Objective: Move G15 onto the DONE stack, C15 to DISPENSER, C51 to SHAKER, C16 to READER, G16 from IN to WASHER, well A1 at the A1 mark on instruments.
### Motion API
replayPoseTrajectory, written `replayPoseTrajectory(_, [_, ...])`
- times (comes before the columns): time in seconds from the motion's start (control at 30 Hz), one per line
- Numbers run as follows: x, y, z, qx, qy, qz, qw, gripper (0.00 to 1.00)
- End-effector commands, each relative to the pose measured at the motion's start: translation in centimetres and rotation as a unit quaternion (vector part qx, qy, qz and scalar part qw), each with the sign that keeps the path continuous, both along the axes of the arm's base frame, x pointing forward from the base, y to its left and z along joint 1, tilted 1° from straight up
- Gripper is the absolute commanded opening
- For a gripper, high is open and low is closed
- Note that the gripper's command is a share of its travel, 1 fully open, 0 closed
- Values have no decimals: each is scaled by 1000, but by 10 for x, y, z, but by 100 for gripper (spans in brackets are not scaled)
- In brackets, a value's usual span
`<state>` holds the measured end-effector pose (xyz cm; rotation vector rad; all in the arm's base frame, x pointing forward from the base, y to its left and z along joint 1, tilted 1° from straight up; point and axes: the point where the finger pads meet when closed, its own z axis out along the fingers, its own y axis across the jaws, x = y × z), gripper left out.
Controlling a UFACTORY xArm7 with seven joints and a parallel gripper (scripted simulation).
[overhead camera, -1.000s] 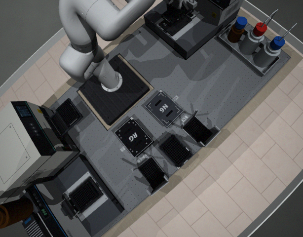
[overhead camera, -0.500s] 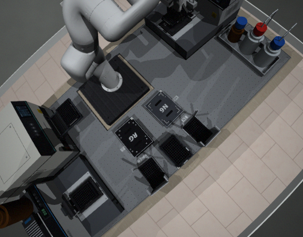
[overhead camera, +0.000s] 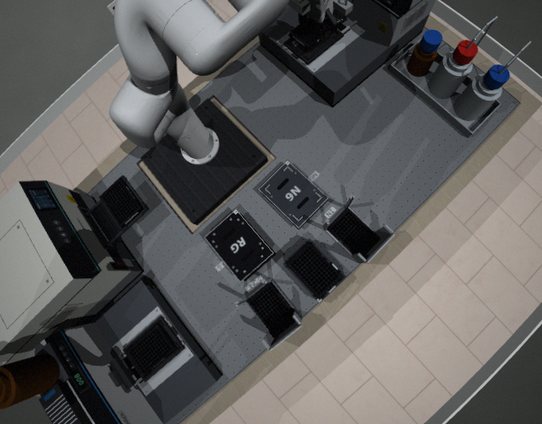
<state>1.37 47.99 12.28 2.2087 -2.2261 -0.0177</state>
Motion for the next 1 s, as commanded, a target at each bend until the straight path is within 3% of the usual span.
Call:
replayPoseTrajectory(0.0, [0,2,2,2,0,0,1000,0])
replayPoseTrajectory(0.97, [0,2,-17,2,0,0,1000,0])
